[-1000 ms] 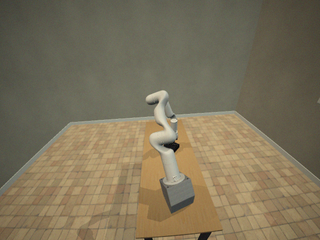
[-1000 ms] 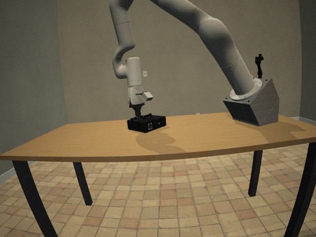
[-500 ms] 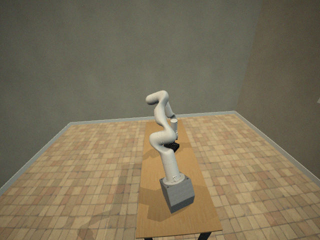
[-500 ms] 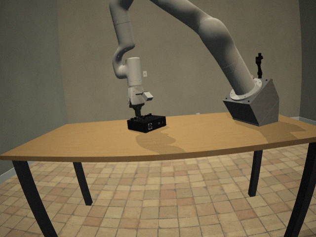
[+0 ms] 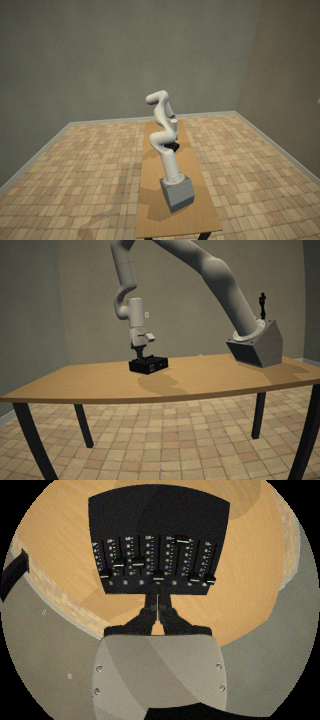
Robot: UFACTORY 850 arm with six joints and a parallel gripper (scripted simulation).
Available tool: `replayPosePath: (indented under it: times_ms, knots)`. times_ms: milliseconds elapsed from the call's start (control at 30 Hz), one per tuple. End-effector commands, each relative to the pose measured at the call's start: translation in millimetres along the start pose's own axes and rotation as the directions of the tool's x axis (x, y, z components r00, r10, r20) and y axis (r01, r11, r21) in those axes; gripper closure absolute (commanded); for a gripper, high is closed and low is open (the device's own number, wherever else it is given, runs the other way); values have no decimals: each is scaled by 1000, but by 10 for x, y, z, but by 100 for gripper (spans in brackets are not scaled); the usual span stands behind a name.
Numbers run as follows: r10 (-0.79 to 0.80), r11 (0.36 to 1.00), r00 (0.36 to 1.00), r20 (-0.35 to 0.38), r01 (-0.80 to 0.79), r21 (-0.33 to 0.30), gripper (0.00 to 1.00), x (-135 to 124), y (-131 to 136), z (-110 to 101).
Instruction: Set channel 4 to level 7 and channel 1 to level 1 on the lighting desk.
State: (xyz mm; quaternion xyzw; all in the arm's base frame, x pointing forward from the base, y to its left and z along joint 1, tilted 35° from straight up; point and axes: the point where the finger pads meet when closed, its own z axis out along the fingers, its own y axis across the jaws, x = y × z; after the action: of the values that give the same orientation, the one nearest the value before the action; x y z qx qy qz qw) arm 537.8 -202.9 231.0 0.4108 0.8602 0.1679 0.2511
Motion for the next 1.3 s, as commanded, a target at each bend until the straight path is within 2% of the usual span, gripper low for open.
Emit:
replayPosePath:
  times_ms: [0,1267]
  knots:
    - [0,1000,1000,1,0,-1,100,-2,4,-4]
    - [0,1000,1000,1,0,-1,100,151,4,-4]
